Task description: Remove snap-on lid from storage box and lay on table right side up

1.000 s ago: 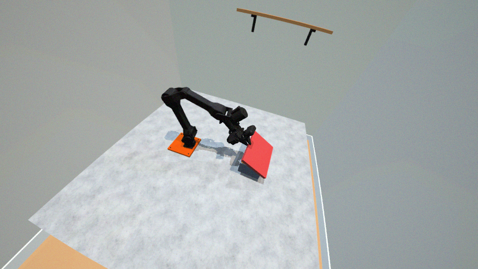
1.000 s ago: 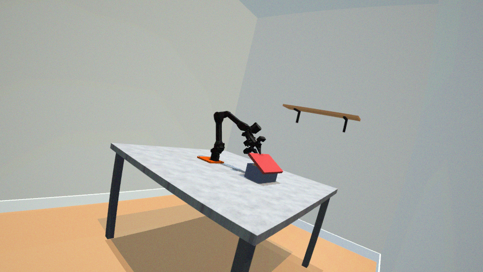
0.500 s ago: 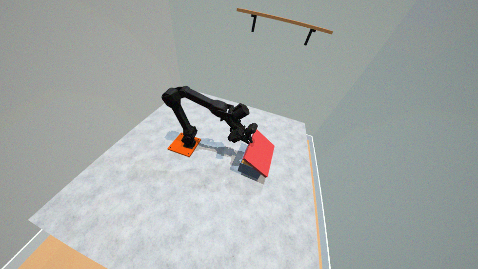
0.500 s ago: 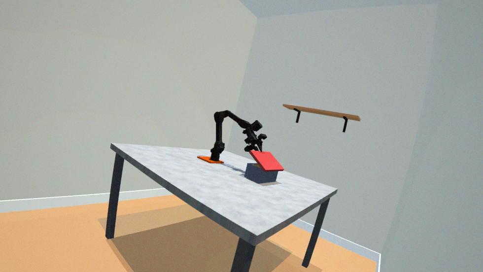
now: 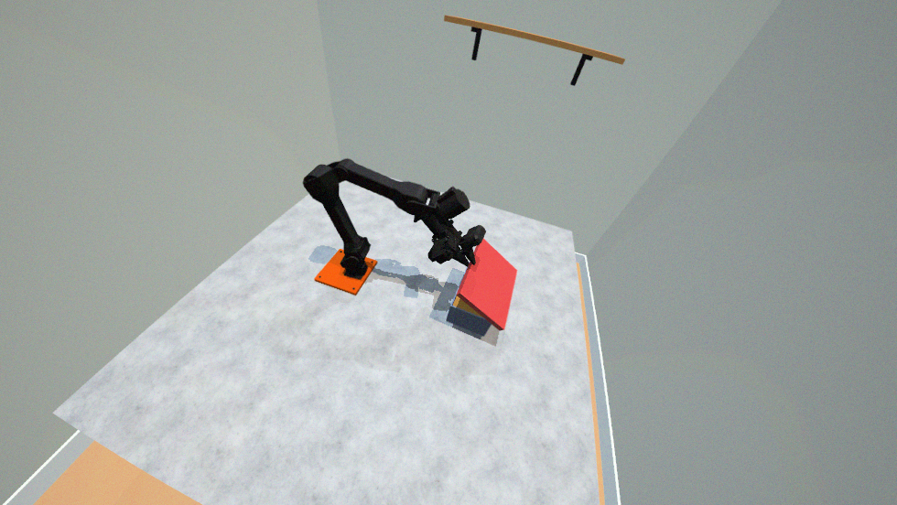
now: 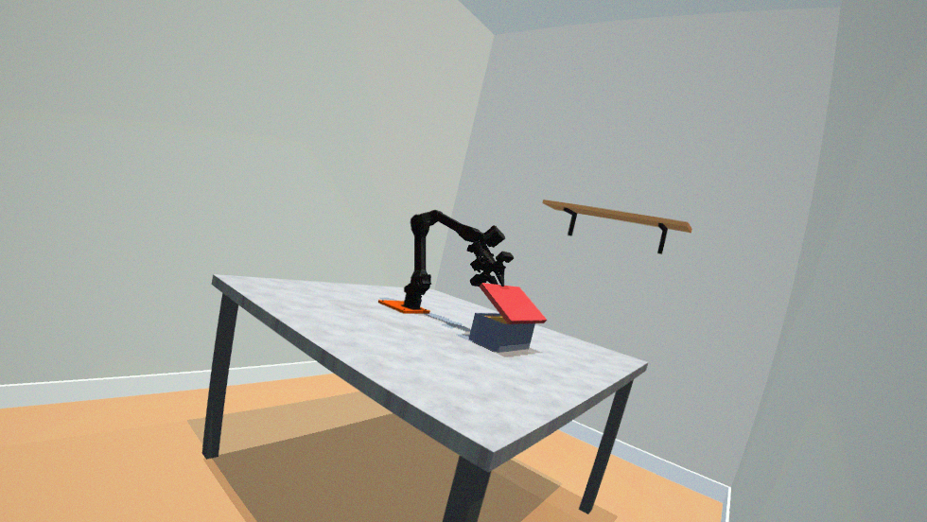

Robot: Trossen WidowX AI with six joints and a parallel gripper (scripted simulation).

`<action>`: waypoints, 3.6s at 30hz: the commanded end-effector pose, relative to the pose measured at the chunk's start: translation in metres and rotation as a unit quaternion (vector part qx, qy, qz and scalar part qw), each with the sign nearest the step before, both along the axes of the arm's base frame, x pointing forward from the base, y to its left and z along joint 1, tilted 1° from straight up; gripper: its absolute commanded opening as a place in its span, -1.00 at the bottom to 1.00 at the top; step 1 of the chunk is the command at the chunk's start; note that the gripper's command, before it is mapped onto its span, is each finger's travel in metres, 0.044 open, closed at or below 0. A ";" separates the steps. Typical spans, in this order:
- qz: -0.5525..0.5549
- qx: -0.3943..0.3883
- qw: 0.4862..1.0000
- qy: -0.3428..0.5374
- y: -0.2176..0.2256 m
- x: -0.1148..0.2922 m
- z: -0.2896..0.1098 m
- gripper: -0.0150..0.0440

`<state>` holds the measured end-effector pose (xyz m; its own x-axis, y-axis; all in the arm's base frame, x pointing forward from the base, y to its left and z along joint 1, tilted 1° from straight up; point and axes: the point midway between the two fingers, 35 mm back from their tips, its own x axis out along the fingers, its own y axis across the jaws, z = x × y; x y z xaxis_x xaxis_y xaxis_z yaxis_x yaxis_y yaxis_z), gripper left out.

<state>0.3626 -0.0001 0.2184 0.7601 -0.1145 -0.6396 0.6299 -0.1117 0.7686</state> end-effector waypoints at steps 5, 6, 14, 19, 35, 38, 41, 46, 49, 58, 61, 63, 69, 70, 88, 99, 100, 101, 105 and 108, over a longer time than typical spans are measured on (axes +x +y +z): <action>0.003 0.001 1.000 -0.008 0.001 0.001 0.017 -0.49; 0.003 0.001 1.000 -0.008 0.001 0.001 0.018 -0.49; 0.003 0.001 1.000 -0.008 0.001 0.001 0.028 -0.49; 0.003 0.001 1.000 -0.008 0.000 0.001 0.035 -0.49; 0.003 0.000 1.000 -0.008 -0.009 -0.002 0.038 -0.49; 0.003 0.000 1.000 -0.008 -0.015 -0.004 0.038 -0.49; 0.003 0.000 1.000 -0.007 -0.021 -0.005 0.037 -0.49; 0.003 -0.001 1.000 -0.007 -0.031 -0.007 0.037 -0.49; 0.003 -0.001 1.000 -0.007 -0.037 -0.009 0.037 -0.49; 0.003 -0.002 1.000 -0.007 -0.054 -0.013 0.037 -0.49; 0.003 -0.003 1.000 -0.007 -0.060 -0.014 0.037 -0.49; 0.003 -0.003 1.000 -0.007 -0.064 -0.015 0.037 -0.49; 0.003 -0.004 1.000 -0.007 -0.075 -0.018 0.037 -0.49; 0.003 -0.004 1.000 -0.007 -0.077 -0.018 0.037 -0.49; 0.003 -0.006 1.000 -0.006 -0.112 -0.026 0.036 -0.49; 0.003 -0.007 1.000 -0.006 -0.134 -0.031 0.036 -0.49; 0.003 -0.007 1.000 -0.006 -0.136 -0.032 0.036 -0.49; 0.003 -0.007 1.000 -0.006 -0.137 -0.032 0.036 -0.49; 0.003 -0.008 1.000 -0.006 -0.145 -0.034 0.036 -0.49; 0.003 -0.008 1.000 -0.006 -0.151 -0.035 0.036 -0.49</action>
